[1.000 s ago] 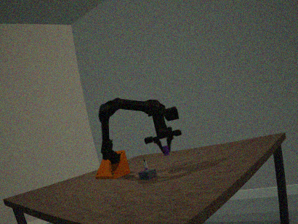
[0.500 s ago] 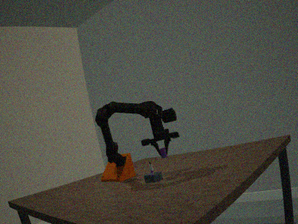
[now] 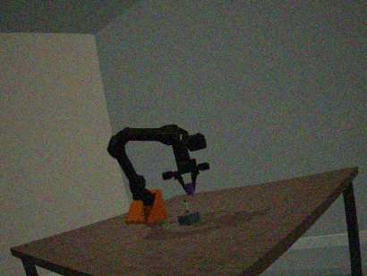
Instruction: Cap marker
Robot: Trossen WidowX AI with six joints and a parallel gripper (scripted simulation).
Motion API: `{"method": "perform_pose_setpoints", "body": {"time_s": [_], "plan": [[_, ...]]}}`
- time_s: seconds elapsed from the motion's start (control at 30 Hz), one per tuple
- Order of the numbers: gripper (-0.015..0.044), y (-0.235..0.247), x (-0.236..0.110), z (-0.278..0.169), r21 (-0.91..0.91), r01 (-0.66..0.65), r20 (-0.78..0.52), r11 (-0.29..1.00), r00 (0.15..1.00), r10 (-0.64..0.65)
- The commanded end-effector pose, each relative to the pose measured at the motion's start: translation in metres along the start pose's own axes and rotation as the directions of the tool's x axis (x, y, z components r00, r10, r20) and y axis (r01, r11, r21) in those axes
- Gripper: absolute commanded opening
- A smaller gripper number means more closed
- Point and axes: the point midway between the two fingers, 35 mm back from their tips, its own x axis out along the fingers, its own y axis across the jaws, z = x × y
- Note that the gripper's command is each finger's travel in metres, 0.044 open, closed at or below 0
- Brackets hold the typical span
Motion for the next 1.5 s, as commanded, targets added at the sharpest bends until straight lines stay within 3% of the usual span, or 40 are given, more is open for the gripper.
{"method": "perform_pose_setpoints", "body": {"time_s": [0.0, 0.6, 1.47], "plan": [[0.0000, -0.014, -0.003, 0.004, -0.004, 0.003, 0.005, 1.000, 1.000, -0.003], [0.0000, -0.032, 0.002, 0.008, -0.004, 0.006, 0.006, 1.000, 1.000, -0.005], [0.0000, -0.032, 0.043, 0.009, -0.003, 0.006, 0.008, 1.000, 1.000, -0.006]]}}
